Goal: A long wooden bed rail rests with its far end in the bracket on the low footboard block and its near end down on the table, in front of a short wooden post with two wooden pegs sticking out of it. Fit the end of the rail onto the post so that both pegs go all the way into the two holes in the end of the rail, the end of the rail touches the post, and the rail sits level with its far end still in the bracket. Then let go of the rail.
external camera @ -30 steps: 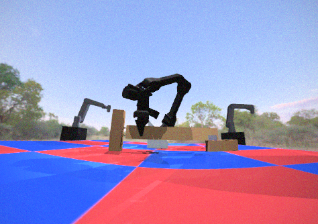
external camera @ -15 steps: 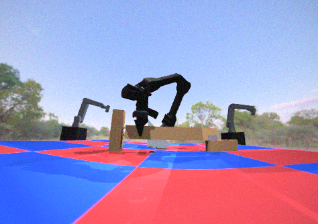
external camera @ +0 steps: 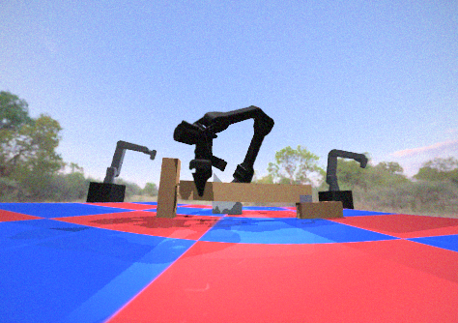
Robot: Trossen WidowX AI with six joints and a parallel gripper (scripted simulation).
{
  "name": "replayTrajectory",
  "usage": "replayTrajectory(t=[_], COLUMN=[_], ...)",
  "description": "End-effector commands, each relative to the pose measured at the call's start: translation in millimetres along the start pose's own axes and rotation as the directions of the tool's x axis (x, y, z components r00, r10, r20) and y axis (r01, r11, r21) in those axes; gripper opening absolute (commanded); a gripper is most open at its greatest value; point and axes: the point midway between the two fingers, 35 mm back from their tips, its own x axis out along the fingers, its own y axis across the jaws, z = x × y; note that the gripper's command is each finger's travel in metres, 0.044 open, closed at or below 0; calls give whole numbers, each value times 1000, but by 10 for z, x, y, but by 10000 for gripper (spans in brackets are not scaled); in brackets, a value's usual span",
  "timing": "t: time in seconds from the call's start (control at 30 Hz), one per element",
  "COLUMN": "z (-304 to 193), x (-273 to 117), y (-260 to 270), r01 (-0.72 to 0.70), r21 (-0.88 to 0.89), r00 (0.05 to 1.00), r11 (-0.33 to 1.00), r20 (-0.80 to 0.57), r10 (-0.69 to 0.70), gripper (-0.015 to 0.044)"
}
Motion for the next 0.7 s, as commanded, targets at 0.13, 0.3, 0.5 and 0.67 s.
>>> replayTrajectory(t=[0.13,0.3,0.5,0.67], z=[-53,-66,-81,-94], x=[-41,-41,-41,-42], y=[-21,-21,-21,-21], r01=[12,12,12,12], r21=[-2,-2,-2,-2], r00=[1000,1000,1000,1000], r11=[1000,1000,1000,1000], r20=[-9,-9,-9,-9], r10=[-12,-12,-12,-12], gripper=[0,0,0,0])
